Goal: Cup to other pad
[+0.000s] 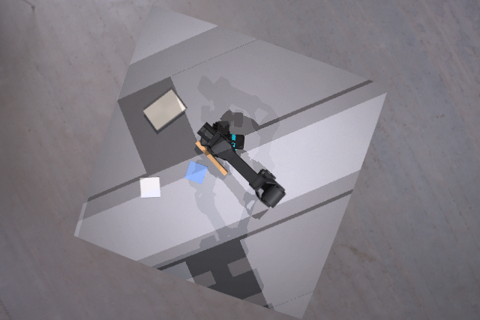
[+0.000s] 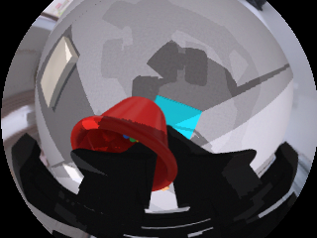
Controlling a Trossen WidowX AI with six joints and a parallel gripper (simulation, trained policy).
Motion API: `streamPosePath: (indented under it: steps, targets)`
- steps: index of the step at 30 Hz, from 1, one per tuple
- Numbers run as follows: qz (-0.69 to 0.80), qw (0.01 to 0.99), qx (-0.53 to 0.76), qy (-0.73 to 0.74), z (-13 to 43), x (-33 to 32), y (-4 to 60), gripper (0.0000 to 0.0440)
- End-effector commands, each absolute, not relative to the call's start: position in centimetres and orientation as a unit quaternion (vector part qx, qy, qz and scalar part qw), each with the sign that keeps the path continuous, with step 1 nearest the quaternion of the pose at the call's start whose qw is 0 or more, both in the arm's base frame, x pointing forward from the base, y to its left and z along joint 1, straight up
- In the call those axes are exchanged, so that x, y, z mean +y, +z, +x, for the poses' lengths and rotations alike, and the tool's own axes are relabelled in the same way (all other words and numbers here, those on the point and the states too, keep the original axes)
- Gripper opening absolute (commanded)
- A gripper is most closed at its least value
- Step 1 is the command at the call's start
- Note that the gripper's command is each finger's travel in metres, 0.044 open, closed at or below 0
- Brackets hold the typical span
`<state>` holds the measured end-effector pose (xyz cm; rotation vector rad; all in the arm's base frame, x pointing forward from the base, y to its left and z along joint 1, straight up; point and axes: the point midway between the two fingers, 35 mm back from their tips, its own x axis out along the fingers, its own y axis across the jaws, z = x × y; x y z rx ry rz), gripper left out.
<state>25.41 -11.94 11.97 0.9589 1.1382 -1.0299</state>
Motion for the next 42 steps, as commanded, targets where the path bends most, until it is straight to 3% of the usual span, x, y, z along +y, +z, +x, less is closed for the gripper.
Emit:
streamPosePath:
  steps: [1,22,26,31,42]
  targets:
    - [0.421,0.615,0.49,-0.451,24.8,-12.0,11.0,0.0]
    - [0.427,0.588,0.501,-0.469,21.1,-10.9,6.1,0.0022]
    - [0.432,0.594,0.49,-0.47,21.1,-11.3,6.2,0.0064]
    - [0.444,0.608,0.465,-0.467,21.5,-11.8,6.8,0.0172]
    - [0.455,0.634,0.437,-0.448,21.2,-11.8,8.0,0.0203]
